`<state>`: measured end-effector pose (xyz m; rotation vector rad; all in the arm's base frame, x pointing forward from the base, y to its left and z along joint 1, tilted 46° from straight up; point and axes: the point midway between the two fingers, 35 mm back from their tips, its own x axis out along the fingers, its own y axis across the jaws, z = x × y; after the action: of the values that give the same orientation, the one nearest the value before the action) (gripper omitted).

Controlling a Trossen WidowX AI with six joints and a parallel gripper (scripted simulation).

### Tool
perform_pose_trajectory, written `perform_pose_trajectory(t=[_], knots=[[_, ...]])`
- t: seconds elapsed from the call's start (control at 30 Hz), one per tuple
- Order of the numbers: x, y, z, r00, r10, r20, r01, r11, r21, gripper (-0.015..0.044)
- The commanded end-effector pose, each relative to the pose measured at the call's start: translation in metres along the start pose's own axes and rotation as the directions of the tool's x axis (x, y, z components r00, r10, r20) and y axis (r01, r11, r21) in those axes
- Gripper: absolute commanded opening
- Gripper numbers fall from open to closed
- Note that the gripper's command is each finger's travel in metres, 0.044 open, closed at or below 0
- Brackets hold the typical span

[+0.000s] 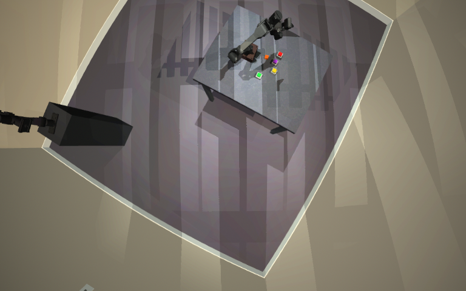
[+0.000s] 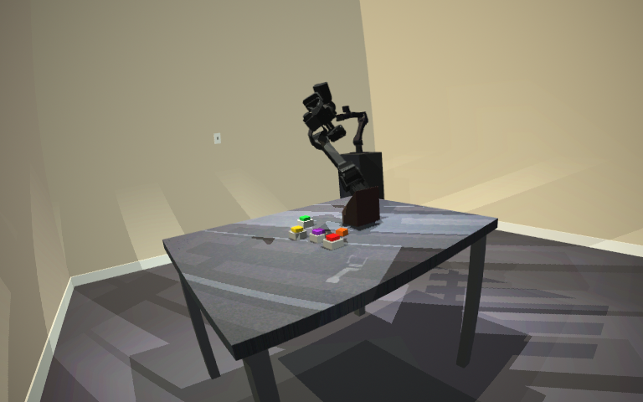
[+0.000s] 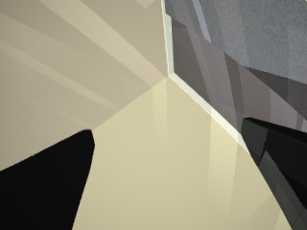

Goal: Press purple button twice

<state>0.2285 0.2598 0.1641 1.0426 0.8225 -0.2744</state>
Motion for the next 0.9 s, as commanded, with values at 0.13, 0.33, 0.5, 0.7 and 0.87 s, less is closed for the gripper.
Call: perform_pose_trajectory(t=[0.13, 0.33, 0.5, 0.7, 0.87], knots=[[0.044, -0.034, 0.031, 0.962, -0.228, 0.151, 0.262, 0.927, -0.270, 0.0400], [0.093, -0.105, 0.091, 0.728, -0.592, 0.347, 0.661, 0.471, -0.583, 0.0400], [0.106, -0.164, 0.135, 0.435, -0.798, 0.418, 0.683, -0.010, -0.730, 0.0400], [0.106, -0.174, 0.141, 0.380, -0.823, 0.423, 0.655, -0.083, -0.751, 0.0400], [0.107, -0.176, 0.142, 0.381, -0.823, 0.423, 0.655, -0.083, -0.751, 0.0374]])
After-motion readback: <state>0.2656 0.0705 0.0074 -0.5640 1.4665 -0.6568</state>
